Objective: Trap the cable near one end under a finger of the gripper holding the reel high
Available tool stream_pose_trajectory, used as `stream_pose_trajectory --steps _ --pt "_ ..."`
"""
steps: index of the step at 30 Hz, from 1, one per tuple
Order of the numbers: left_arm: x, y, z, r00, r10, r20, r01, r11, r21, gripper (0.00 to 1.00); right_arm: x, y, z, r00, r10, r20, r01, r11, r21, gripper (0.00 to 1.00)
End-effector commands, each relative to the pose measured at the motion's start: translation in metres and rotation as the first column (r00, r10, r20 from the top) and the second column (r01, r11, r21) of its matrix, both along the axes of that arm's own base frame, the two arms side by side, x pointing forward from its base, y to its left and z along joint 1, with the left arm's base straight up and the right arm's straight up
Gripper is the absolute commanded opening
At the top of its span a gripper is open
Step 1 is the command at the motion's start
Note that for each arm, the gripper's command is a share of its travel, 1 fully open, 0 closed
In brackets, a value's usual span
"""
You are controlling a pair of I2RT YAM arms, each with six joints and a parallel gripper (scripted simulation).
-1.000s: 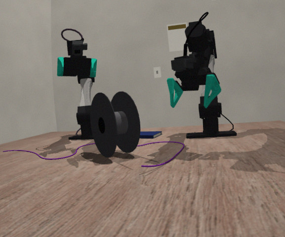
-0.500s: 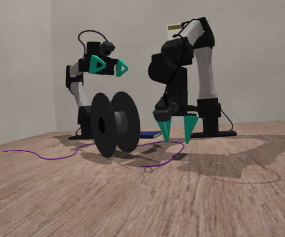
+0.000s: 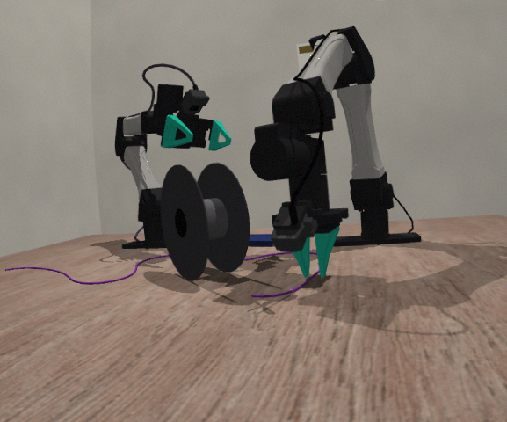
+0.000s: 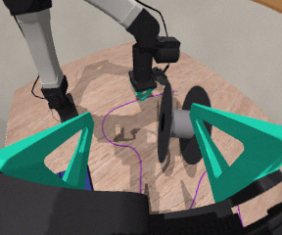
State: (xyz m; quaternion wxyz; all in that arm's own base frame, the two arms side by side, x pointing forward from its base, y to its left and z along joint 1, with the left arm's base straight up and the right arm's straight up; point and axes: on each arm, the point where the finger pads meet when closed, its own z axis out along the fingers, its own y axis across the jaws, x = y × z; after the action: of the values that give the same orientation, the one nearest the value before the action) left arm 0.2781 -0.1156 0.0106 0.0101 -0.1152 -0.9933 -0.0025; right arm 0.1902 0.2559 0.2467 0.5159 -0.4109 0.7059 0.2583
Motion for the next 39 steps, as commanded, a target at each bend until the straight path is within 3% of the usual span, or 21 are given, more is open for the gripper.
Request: stream_pose_trajectory --steps 1,9,17,19,23,39 --pt "0.007 -0.004 0.007 0.999 -0.002 0.034 0.002 1.0 0.0 0.26 0.001 0.0 0.002 1.0 -0.011 0.011 0.011 1.0 0.02 1.0" --pt "0.005 -0.003 -0.011 1.0 0.005 0.021 -0.005 1.0 0.005 0.26 0.001 0.0 -0.007 1.0 -0.015 0.007 0.015 1.0 0.018 1.0" --pt "0.012 -0.007 -0.006 1.0 0.005 0.03 -0.005 1.0 0.001 0.26 0.002 0.0 -0.012 1.0 -0.021 0.007 0.021 1.0 0.023 1.0" --pt "0.008 -0.005 -0.006 1.0 -0.001 0.025 0.001 1.0 0.003 0.11 0.002 0.0 -0.014 1.0 -0.023 0.01 0.023 0.999 0.025 1.0" --pt "0.01 -0.004 -0.005 0.999 0.001 0.04 -0.001 1.0 -0.004 0.0 0.003 0.0 -0.017 1.0 -0.026 0.01 0.026 0.999 0.029 1.0" --pt "0.009 -0.004 0.004 0.999 -0.006 0.05 0.007 1.0 -0.009 0.0 0.004 0.0 -0.027 0.999 -0.033 0.017 0.032 0.999 0.044 1.0"
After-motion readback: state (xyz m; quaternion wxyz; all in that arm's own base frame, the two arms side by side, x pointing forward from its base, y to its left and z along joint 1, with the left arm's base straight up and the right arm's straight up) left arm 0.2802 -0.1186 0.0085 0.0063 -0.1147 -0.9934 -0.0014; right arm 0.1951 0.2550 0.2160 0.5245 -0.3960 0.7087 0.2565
